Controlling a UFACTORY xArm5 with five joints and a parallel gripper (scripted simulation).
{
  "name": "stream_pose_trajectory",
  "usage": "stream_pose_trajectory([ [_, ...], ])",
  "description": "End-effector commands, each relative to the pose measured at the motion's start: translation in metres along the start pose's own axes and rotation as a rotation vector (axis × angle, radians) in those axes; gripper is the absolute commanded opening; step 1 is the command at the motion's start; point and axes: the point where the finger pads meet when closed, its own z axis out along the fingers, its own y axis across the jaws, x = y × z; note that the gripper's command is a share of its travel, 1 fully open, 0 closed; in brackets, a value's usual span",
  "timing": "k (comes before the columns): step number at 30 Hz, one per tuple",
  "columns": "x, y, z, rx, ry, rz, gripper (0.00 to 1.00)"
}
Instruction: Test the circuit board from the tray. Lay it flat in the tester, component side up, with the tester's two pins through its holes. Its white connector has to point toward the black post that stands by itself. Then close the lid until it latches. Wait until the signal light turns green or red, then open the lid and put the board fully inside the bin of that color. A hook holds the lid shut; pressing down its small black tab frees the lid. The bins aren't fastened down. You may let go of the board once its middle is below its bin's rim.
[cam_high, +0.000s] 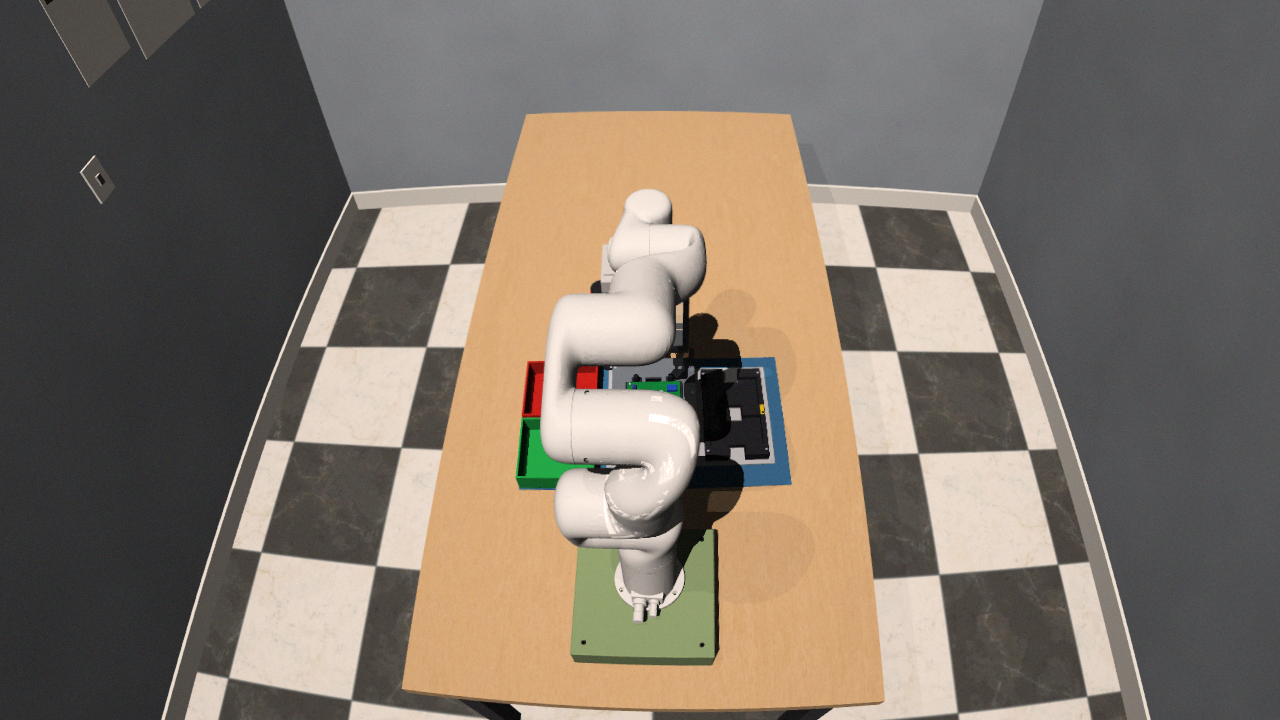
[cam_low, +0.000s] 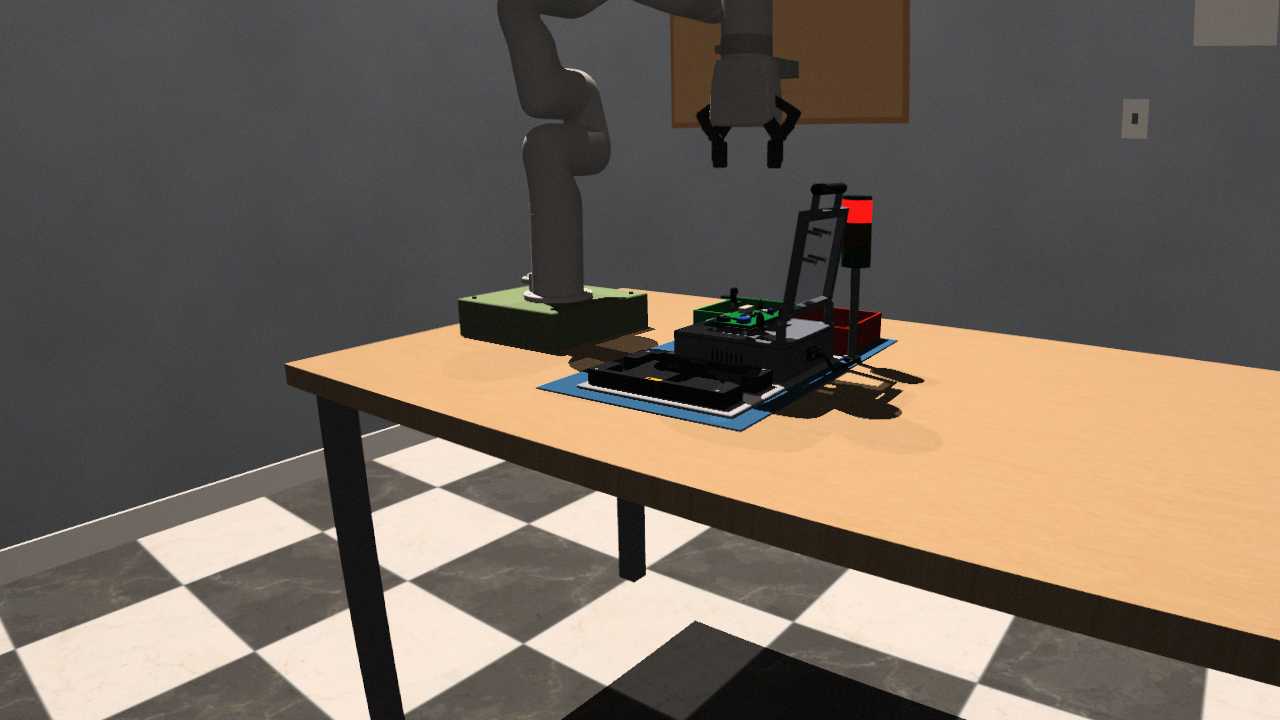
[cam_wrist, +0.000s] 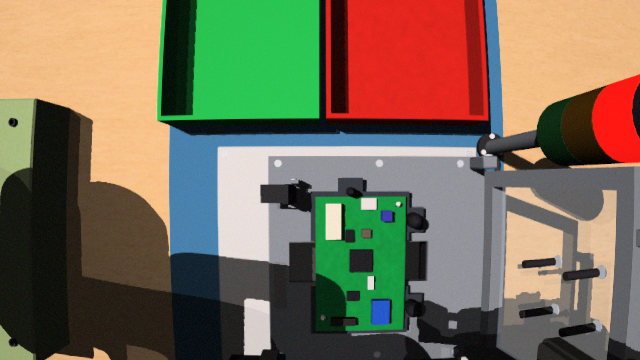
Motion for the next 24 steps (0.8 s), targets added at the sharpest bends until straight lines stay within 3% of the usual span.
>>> stream_pose_trajectory([
  [1,0.0,0.001,0.023,-0.005,0.0,0.0,1.0],
  [3,0.0,0.001,0.023,-0.005,0.0,0.0,1.0],
  [18,0.001,0.002,0.122,-0.005,0.0,0.0,1.0],
  [20,0.001,0.002,0.122,-0.005,0.0,0.0,1.0],
  [24,0.001,0.002,0.143,-0.005,0.0,0.0,1.0],
])
